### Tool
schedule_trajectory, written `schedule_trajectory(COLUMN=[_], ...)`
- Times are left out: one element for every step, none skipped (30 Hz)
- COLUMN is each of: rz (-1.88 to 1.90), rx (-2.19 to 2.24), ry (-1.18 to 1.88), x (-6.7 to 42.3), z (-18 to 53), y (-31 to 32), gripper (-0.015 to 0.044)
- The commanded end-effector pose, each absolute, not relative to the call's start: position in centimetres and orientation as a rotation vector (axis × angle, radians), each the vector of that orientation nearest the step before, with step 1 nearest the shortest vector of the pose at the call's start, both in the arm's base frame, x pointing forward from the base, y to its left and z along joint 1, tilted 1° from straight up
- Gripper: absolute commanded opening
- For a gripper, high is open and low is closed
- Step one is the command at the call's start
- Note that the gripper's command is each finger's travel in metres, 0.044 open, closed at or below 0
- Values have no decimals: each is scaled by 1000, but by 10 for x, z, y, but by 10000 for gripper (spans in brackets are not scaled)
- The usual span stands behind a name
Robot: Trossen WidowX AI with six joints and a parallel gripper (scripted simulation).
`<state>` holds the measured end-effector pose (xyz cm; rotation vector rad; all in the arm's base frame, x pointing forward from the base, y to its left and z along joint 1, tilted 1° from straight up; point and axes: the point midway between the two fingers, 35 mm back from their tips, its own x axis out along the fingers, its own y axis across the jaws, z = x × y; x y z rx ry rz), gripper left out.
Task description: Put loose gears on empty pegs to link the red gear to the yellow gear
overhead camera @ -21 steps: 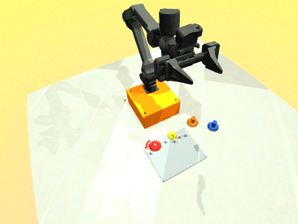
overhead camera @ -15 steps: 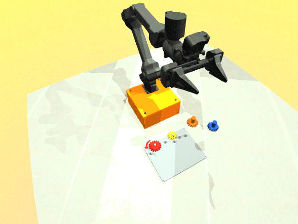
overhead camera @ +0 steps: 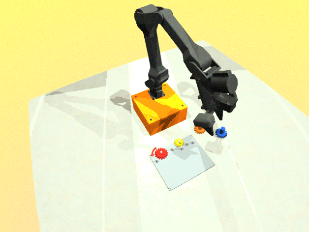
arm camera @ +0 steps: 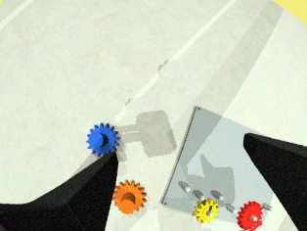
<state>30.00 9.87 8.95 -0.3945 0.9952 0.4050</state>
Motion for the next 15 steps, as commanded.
schedule_trajectory(rz=[540, 575, 605, 618, 626, 629, 629, 629, 629, 629, 629, 629, 629, 629, 629], rx=[-543, -584, -618, -632, -642, -645, -645, -645, -645, -645, -645, -645, -645, -645, -645], ry=[1261, 1330, 1387, 1412, 1428, 1433, 1433, 1433, 1433, 1433, 1433, 1433, 1433, 1433, 1433], x=[261, 249, 239, 231, 226, 225, 225, 225, 225, 225, 225, 224, 223, 223, 223], z=[44, 35, 28, 25, 23, 23, 23, 23, 23, 23, 23, 23, 23, 21, 18], y=[109, 110, 111, 112, 113, 113, 113, 113, 113, 113, 113, 113, 114, 114, 114], gripper=[440, 440, 440, 440, 440, 440, 440, 440, 440, 440, 440, 440, 440, 440, 440])
